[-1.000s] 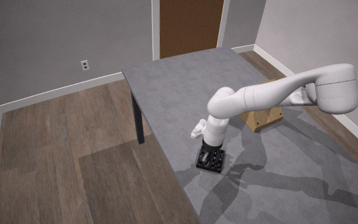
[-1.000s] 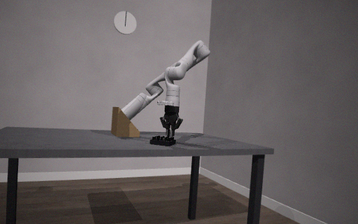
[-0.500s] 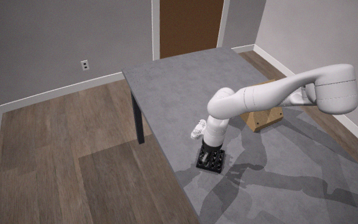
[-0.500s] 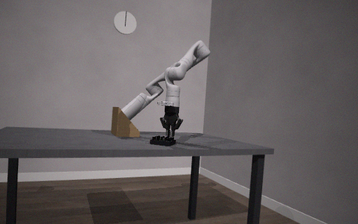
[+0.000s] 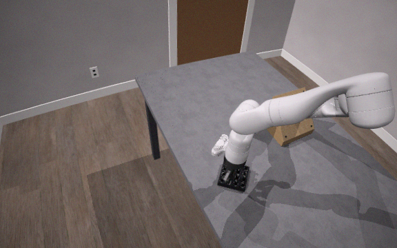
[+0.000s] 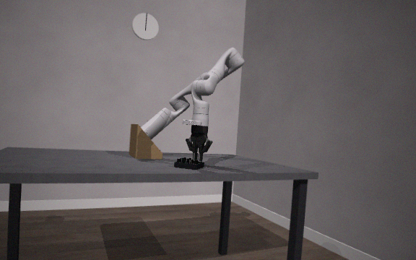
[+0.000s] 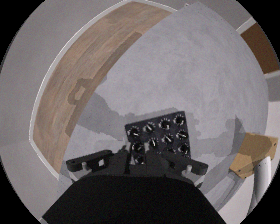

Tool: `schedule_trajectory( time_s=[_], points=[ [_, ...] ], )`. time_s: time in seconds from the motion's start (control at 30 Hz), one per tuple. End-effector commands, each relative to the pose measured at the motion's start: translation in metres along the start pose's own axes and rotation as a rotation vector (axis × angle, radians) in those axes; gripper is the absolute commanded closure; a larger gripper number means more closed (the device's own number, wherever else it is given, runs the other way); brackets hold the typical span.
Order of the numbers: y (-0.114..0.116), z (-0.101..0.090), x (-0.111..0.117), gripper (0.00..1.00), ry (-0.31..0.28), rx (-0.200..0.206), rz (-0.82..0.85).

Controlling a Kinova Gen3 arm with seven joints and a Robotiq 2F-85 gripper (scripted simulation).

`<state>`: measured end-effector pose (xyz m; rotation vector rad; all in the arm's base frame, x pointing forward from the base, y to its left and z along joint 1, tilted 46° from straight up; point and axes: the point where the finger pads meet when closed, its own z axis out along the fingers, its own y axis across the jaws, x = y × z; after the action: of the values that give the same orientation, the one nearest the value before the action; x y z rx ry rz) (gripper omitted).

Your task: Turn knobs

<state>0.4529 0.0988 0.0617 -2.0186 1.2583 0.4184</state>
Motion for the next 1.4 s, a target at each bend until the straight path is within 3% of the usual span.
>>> schedule_trajectory(
  time_s=[0.0,1.3,1.33,1.37],
  points=[
    [0.0003,0.0010,0.0003,0.81,0.000,0.000,0.001],
    [0.0003,0.0014,0.0003,0.81,0.000,0.000,0.001],
    [0.0003,0.0014,0.0003,0.92,0.000,0.000,0.001],
    [0.0003,0.0014,0.0003,0.92,0.000,0.000,0.001]
  ],
)
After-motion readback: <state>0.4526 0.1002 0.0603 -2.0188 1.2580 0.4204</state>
